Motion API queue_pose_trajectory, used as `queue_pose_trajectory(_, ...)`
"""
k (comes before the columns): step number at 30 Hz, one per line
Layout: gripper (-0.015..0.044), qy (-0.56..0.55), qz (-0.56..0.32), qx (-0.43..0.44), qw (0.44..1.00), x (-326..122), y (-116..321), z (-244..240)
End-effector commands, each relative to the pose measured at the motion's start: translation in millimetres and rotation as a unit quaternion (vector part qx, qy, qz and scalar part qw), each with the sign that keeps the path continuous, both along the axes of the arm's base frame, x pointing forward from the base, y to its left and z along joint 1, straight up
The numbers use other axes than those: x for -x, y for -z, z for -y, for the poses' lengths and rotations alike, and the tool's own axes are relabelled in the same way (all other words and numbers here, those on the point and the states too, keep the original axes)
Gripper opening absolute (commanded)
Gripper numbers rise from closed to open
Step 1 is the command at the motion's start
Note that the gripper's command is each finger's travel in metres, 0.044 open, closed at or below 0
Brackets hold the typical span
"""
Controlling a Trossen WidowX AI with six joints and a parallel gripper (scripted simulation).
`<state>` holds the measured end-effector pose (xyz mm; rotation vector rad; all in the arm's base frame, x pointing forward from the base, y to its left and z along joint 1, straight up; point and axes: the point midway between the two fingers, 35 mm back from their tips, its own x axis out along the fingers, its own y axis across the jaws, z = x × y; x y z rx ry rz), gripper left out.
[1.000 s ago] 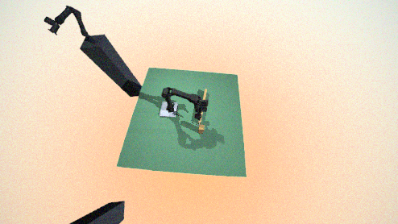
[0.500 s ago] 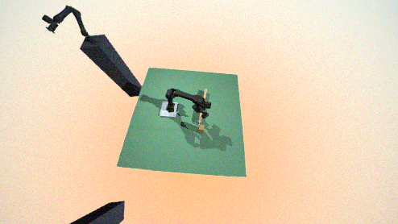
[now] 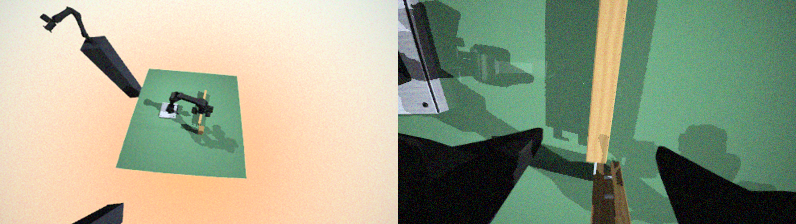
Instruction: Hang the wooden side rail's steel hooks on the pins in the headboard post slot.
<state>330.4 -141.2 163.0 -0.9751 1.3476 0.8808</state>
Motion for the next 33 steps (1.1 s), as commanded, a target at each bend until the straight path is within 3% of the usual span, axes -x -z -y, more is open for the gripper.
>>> queue_pose_trajectory(1, 0.044, -0.027, -0.006, -0.012, 1.0, -2.0, 1.8, -0.8)
queue_pose_trajectory(5, 0.044, -0.027, -0.006, -0.012, 1.0, -2.2, 3.8, -0.7)
queue_pose_trajectory(9, 0.044, -0.027, -0.005, -0.011, 1.0, -3.3, 34.9, -0.3)
queue_pose_trajectory(33, 0.044, -0.026, -0.005, -0.011, 1.0, -5.3, 65.5, 0.6)
